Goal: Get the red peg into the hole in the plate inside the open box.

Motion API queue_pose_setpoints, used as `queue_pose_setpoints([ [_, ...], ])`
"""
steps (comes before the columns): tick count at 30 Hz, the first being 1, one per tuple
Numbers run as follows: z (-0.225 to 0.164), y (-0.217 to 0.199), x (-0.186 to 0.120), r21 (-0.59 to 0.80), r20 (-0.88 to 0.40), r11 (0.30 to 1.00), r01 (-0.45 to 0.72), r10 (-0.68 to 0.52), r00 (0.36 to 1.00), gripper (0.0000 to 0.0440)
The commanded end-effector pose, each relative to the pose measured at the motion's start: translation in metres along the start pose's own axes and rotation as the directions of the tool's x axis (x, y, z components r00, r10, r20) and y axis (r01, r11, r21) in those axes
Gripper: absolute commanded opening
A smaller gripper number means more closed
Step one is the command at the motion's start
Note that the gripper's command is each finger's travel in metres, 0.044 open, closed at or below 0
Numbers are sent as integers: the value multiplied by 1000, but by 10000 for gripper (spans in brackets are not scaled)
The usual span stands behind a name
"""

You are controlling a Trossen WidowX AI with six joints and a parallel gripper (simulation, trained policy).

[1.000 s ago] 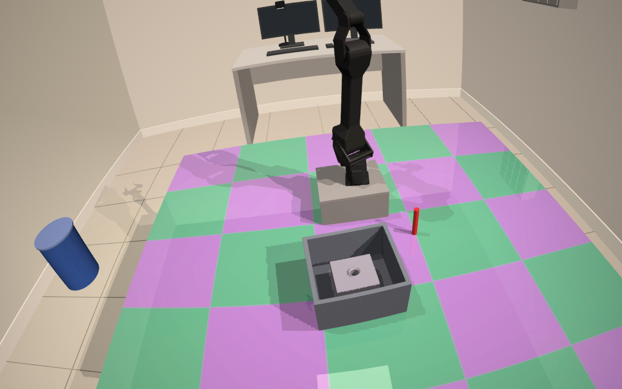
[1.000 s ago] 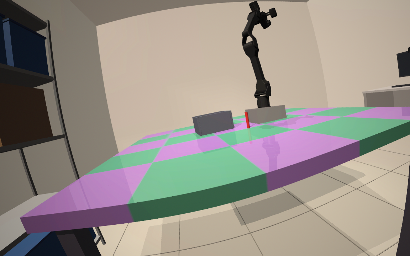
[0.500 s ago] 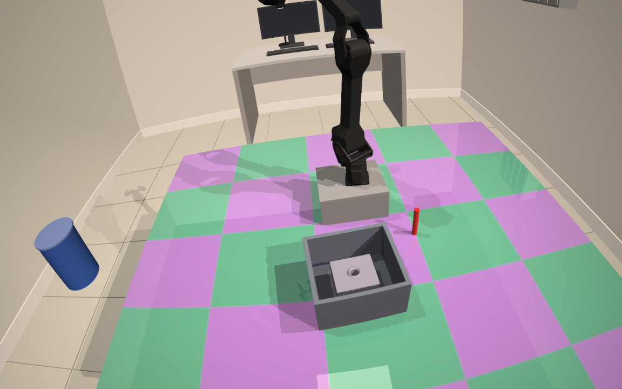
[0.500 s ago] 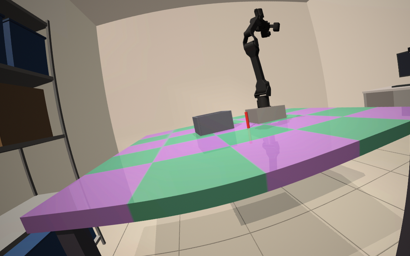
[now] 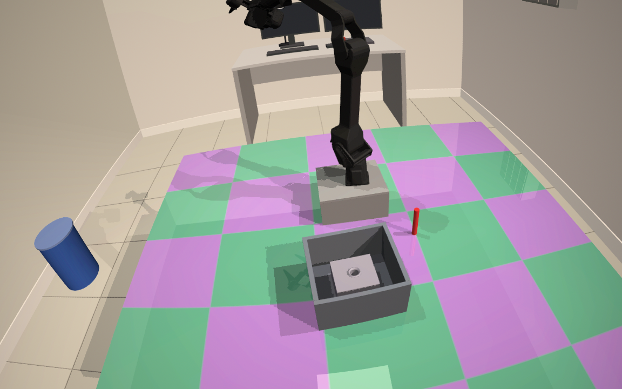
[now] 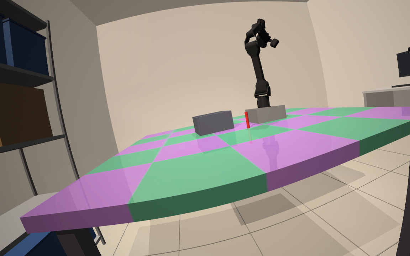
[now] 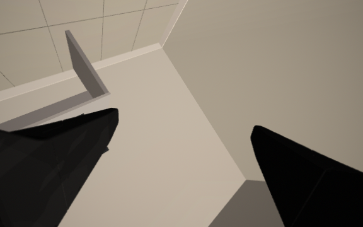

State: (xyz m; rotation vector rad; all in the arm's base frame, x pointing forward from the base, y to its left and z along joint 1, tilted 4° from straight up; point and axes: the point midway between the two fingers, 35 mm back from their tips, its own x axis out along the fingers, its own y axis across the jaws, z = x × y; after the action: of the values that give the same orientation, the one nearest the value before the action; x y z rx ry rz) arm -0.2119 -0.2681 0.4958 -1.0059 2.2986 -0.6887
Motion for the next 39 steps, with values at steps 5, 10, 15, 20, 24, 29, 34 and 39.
queue_pose_setpoints([
  [5, 51, 10, 21, 147, 160, 985, -95, 71, 985, 440],
  [10, 92, 14, 30, 235, 276, 954, -187, 119, 954, 440],
  [15, 137, 16, 33, 300, 389, 906, -298, 169, 906, 440],
  [20, 186, 16, 30, 340, 492, 841, -422, 223, 841, 440],
  [24, 227, 16, 22, 352, 564, 775, -525, 272, 780, 440],
  [29, 280, 18, 3, 346, 634, 675, -651, 344, 693, 440],
  [34, 329, 22, -25, 331, 672, 571, -751, 417, 613, 440],
  [39, 369, 28, -57, 318, 683, 484, -816, 480, 551, 440],
])
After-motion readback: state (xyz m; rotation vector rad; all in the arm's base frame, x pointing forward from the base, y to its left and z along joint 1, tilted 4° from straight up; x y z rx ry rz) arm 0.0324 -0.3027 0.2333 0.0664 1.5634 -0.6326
